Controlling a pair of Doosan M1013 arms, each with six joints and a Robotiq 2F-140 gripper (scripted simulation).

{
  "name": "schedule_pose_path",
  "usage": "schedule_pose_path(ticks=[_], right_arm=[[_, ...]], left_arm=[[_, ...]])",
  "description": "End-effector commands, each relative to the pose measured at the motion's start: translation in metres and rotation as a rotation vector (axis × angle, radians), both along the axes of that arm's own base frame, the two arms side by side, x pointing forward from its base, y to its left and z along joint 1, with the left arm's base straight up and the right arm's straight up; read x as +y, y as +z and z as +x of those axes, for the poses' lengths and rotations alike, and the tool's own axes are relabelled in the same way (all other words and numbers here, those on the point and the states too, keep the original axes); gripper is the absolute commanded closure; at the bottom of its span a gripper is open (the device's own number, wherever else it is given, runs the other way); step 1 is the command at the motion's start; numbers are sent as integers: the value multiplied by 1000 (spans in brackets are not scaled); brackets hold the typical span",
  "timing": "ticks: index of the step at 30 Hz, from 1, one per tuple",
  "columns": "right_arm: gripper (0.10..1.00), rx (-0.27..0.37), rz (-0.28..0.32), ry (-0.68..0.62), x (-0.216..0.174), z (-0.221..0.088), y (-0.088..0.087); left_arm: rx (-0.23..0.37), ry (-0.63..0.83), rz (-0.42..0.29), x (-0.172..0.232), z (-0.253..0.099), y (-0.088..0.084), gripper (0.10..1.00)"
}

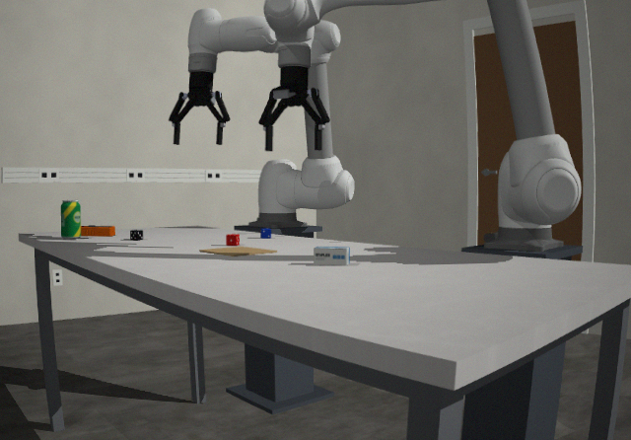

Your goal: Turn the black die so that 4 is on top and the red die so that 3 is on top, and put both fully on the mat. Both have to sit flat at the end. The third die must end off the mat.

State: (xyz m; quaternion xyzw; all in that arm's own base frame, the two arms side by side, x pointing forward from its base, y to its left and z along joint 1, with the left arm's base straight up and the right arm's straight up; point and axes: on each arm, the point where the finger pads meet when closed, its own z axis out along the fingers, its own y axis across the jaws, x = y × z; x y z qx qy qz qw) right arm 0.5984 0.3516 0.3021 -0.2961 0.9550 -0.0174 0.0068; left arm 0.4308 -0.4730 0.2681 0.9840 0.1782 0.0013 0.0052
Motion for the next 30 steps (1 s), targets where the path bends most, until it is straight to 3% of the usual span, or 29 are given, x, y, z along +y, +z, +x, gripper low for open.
schedule_pose_path(ticks=[1, 15, 30], right_arm=[[98, -1, 1, 0, 0, 0, 1], [98, -1, 1, 0, 0, 0, 1], [98, -1, 1, 0, 0, 0, 1]], left_arm=[[-1, 0, -1, 0, 1, 1, 98], [5, 16, 7, 17, 13, -3, 98], [34, 77, 35, 83, 54, -16, 98]])
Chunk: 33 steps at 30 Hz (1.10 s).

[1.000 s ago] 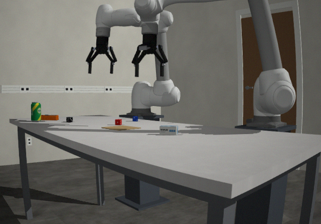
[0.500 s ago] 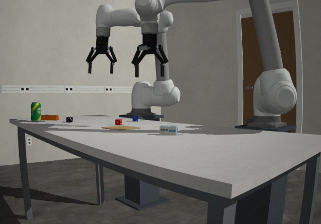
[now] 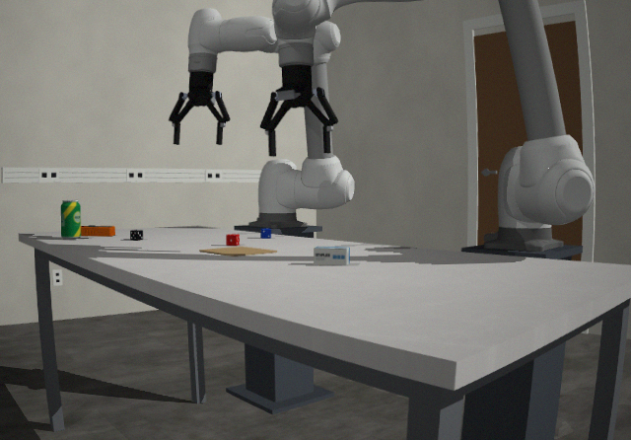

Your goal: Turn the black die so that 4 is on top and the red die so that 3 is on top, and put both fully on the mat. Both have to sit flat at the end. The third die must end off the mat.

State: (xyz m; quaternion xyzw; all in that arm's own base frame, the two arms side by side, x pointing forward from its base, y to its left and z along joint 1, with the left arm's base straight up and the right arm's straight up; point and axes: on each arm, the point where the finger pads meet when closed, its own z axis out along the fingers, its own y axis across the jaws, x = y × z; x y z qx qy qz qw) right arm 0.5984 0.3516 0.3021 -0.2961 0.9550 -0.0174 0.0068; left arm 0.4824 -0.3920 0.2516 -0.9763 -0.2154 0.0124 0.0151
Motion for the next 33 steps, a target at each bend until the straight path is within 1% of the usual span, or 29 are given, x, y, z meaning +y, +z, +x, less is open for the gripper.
schedule_pose_path(ticks=[1, 8, 15, 17, 25, 32, 33], right_arm=[[98, -1, 1, 0, 0, 0, 1], [98, -1, 1, 0, 0, 0, 1], [98, -1, 1, 0, 0, 0, 1], [98, -1, 1, 0, 0, 0, 1], [98, -1, 1, 0, 0, 0, 1], [98, -1, 1, 0, 0, 0, 1], [98, -1, 1, 0, 0, 0, 1]], left_arm=[[3, 9, 3, 10, 6, -1, 98], [35, 67, 24, 77, 35, -13, 98], [81, 141, 42, 163, 59, -27, 98], [81, 141, 42, 163, 59, -27, 98], [149, 242, 51, 282, 69, -46, 98], [221, 342, 40, 394, 54, -62, 98], [221, 342, 40, 394, 54, -62, 98]])
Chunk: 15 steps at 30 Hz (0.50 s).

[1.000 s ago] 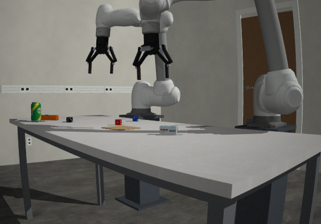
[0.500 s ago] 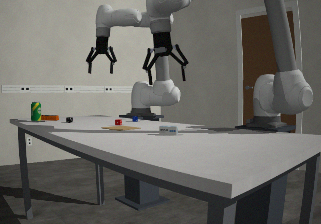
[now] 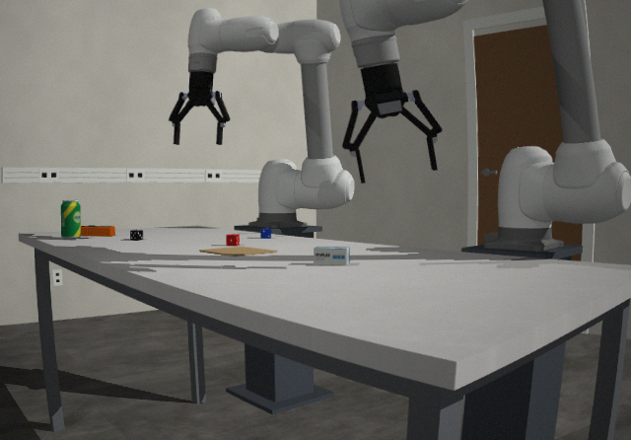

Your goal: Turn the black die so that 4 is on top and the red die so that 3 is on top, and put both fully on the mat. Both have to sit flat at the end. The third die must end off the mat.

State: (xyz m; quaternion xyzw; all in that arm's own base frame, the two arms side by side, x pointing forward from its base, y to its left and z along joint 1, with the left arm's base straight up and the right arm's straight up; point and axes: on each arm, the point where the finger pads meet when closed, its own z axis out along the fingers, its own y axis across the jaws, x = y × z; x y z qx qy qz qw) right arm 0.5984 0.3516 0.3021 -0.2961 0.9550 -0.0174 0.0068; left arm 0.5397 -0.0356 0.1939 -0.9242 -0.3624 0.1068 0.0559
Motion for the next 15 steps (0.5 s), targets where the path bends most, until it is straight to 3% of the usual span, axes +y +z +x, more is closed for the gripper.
schedule_pose_path(ticks=[1, 15], right_arm=[[98, -1, 1, 0, 0, 0, 1], [98, -1, 1, 0, 0, 0, 1]], left_arm=[[19, 30, -5, 37, -3, -4, 98], [149, 257, -94, 237, -104, -33, 98]])
